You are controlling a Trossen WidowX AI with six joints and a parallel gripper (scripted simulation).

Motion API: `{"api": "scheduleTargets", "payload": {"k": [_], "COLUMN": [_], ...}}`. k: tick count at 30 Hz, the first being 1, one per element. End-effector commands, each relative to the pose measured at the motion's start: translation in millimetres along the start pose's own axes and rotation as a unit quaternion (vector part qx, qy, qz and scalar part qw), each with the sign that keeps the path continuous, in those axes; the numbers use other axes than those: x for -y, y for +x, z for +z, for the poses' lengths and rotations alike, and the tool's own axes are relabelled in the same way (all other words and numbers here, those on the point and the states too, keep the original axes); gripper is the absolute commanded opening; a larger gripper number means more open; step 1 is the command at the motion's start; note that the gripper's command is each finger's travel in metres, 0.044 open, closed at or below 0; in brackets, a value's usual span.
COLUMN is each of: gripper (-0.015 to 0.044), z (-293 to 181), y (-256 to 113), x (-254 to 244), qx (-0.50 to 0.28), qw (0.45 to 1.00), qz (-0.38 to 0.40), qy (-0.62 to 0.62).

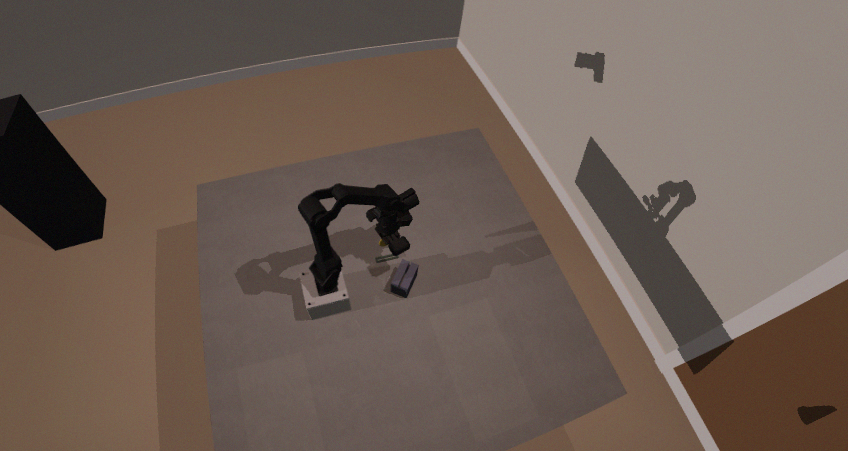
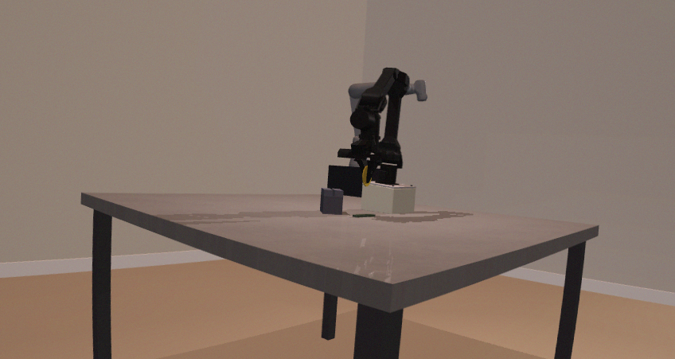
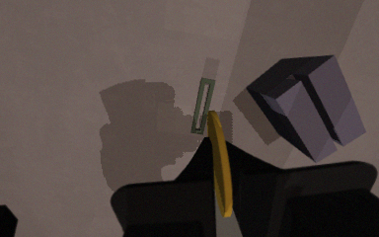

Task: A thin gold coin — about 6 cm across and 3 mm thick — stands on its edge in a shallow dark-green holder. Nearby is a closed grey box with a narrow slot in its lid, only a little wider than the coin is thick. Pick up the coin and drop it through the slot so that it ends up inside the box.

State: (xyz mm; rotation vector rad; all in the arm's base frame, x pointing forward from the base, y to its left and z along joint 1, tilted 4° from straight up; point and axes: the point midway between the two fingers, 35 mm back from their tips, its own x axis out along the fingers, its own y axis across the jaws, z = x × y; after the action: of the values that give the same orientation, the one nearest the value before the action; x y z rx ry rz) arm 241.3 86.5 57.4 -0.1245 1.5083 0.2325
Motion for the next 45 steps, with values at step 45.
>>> {"api": "scheduleTargets", "payload": {"k": [45], "gripper": [0.0], "z": [9.3], "y": [-1.6], "x": [60.4], "qx": [-0.001], "qw": [0.955], "qz": [-0.004], "qy": [-0.297]}}
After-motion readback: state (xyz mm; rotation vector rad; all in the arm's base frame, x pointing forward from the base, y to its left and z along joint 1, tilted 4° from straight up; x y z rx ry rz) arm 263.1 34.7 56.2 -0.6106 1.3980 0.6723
